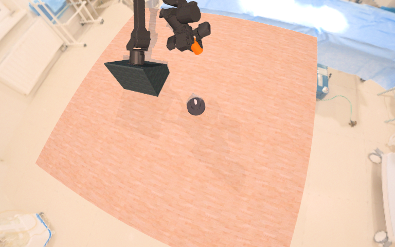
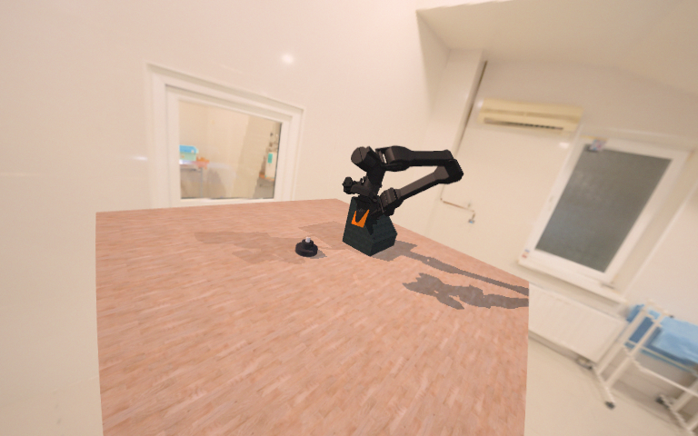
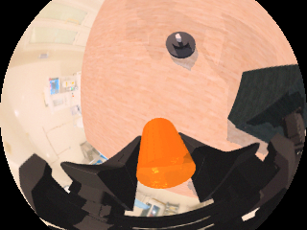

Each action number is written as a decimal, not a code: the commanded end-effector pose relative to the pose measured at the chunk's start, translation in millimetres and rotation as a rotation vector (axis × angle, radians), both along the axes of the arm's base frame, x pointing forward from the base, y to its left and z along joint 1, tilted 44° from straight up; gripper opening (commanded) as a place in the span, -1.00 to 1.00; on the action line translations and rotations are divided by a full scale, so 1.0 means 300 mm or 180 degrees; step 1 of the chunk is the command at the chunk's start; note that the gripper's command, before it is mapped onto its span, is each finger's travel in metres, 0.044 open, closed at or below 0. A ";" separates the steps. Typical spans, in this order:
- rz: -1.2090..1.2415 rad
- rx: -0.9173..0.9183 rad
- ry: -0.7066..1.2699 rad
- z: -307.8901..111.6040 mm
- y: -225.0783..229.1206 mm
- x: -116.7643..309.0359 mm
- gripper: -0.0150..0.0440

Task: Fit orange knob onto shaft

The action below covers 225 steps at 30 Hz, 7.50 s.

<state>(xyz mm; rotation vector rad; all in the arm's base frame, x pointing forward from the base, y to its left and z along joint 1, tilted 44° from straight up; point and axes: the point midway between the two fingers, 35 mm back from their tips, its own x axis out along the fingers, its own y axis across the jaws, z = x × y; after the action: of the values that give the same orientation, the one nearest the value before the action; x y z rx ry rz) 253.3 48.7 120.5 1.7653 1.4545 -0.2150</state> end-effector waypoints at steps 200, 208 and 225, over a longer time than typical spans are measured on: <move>0.0825 -0.0420 0.0811 -0.289 0.190 0.105 0.86; 0.0823 -0.0413 0.0811 -0.265 0.163 0.104 1.00; 0.0823 -0.0416 0.0811 -0.336 0.229 0.104 1.00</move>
<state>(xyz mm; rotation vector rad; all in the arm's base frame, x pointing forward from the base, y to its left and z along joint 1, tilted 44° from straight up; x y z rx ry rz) 286.1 112.9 24.2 1.4639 1.7839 -0.3963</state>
